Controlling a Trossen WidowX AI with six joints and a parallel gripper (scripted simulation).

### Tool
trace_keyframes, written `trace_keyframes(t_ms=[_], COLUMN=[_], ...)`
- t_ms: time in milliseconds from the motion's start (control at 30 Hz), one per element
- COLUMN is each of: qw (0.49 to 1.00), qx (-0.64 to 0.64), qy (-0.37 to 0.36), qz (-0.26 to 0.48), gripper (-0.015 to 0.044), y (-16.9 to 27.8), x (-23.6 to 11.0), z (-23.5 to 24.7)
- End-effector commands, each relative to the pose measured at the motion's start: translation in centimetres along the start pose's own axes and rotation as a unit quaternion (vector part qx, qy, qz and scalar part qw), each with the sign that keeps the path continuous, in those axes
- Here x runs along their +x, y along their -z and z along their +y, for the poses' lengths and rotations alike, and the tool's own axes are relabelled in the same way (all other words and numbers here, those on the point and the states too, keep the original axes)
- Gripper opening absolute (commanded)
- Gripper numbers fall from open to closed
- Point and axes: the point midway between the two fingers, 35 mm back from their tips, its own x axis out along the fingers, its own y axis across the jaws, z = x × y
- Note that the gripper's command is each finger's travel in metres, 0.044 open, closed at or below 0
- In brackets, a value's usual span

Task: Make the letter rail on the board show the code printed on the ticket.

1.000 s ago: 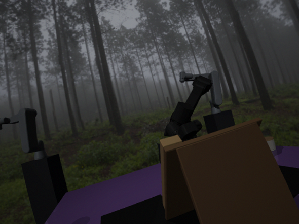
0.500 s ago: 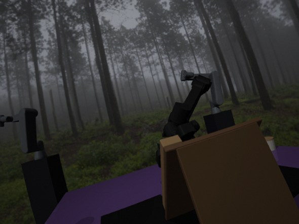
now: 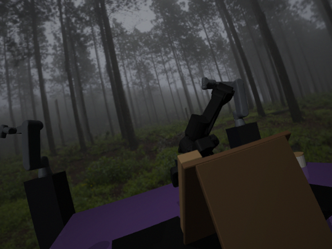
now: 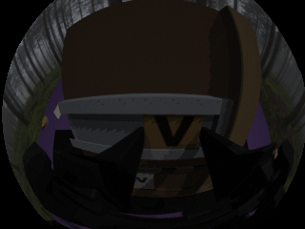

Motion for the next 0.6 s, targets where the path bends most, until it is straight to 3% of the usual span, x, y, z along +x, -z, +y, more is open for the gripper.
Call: trace_keyframes(t_ms=[0, 267, 567], qw=[1.0, 1.0, 1.0], qx=[-0.001, -0.001, 0.0], qy=[-0.002, -0.002, -0.001], qz=[0.0, 0.0, 0.0], gripper=[0.0, 0.0, 0.0236], y=[0.0, -0.01, 0.01], x=[0.05, 0.04, -0.08], z=[-0.27, -0.67, -0.53])
